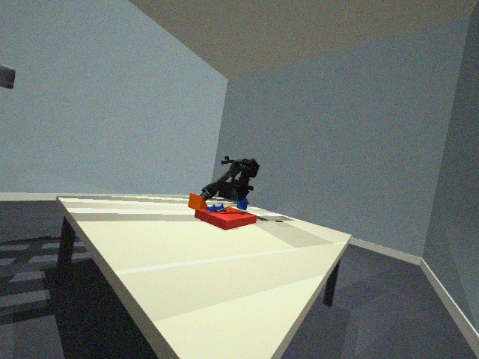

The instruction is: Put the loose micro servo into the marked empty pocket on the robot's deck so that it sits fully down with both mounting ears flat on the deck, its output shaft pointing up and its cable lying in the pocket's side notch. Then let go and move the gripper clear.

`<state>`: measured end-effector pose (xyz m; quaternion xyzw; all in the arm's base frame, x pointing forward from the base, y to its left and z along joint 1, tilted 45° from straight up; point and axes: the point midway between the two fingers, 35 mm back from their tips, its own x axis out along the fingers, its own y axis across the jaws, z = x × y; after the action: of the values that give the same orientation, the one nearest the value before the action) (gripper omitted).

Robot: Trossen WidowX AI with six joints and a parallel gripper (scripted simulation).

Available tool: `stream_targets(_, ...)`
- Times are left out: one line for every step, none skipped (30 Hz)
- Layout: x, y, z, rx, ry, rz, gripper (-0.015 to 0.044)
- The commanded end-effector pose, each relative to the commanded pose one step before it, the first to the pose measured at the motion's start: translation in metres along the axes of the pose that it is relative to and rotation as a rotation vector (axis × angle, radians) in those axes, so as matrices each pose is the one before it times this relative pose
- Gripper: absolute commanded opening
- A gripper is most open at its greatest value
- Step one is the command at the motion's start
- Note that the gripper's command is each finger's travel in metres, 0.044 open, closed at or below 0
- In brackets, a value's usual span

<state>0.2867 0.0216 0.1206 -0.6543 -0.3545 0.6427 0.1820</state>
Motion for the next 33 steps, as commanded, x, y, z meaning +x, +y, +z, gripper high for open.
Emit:
stream_targets(-0.00109, 0.00024, 0.00024, 0.1060, 0.00410, -0.00232, 0.0000)
stream_targets(0.00000, 0.00000, 0.00000, 0.0058, 0.00000, 0.00000, 0.0000)
stream_targets(0.00000, 0.00000, 0.00000, 0.0000, 0.00000, 0.00000, 0.0000)
stream_targets(0.00000, 0.00000, 0.00000, 0.0000, 0.00000, 0.00000, 0.0000)
stream_targets(0.00000, 0.00000, 0.00000, 0.0000, 0.00000, 0.00000, 0.0000)
stream_targets(0.00000, 0.00000, 0.00000, 0.0000, 0.00000, 0.00000, 0.0000)
stream_targets(-0.00001, 0.00001, 0.00068, 0.0000, -0.00003, 0.00000, 0.0000)
stream_targets(-0.00001, 0.00002, 0.00138, 0.0001, -0.00005, 0.00001, 0.0000)
stream_targets(-0.00001, 0.00002, 0.00209, 0.0001, -0.00008, 0.00001, 0.0000)
stream_targets(-0.00001, 0.00003, 0.00270, 0.0001, -0.00010, 0.00001, 0.0000)
stream_targets(-0.00001, 0.00003, 0.00329, 0.0001, -0.00013, 0.00001, 0.0000)
stream_targets(-0.00001, 0.00004, 0.00384, 0.0002, -0.00015, 0.00001, 0.0000)
stream_targets(-0.00001, 0.00004, 0.00416, 0.0002, -0.00016, 0.00001, 0.0000)
stream_targets(0.00000, 0.00004, 0.00447, 0.0002, -0.00017, 0.00000, 0.0000)
stream_targets(0.00000, 0.00004, 0.00453, 0.0002, -0.00017, 0.00001, 0.0000)
stream_targets(0.00000, 0.00004, 0.00455, 0.0002, -0.00017, 0.00000, 0.0000)
stream_targets(0.00000, 0.00004, 0.00455, 0.0002, -0.00017, 0.00001, 0.0000)
stream_targets(0.00000, 0.00004, 0.00455, 0.0002, -0.00018, 0.00000, 0.0000)
stream_targets(0.00000, 0.00004, 0.00483, 0.0002, -0.00019, 0.00001, 0.0000)
stream_targets(0.00001, 0.00004, 0.00487, 0.0002, -0.00019, 0.00000, 0.0000)
stream_targets(0.00001, 0.00004, 0.00487, 0.0002, -0.00019, 0.00001, 0.0000)
stream_targets(0.00001, 0.00004, 0.00486, 0.0002, -0.00019, 0.00000, 0.0000)
stream_targets(0.00001, 0.00004, 0.00484, 0.0002, -0.00019, 0.00000, 0.0000)
stream_targets(0.00002, 0.00003, 0.00481, 0.0002, -0.00019, 0.00000, 0.0000)
stream_targets(0.00002, 0.00003, 0.00478, 0.0002, -0.00018, 0.00000, 0.0000)
stream_targets(0.00003, 0.00003, 0.00474, 0.0002, -0.00018, -0.00001, 0.0000)
stream_targets(0.00002, 0.00003, 0.00470, 0.0002, -0.00018, 0.00000, 0.0000)
stream_targets(0.00004, 0.00002, 0.00468, 0.0002, -0.00018, -0.00001, 0.0000)
stream_targets(0.00010, -0.00002, 0.00469, 0.0002, -0.00019, -0.00009, 0.0000)
stream_targets(-0.00007, 0.00009, 0.00459, 0.0002, -0.00018, 0.00001, 0.0000)
stream_targets(0.00002, 0.00003, 0.00457, 0.0002, -0.00019, -0.00012, 0.0000)
stream_targets(0.00008, -0.00001, 0.00368, 0.0001, -0.00016, -0.00019, 0.0000)
stream_targets(0.00008, -0.00003, 0.00228, 0.0001, -0.00010, -0.00016, 0.0000)
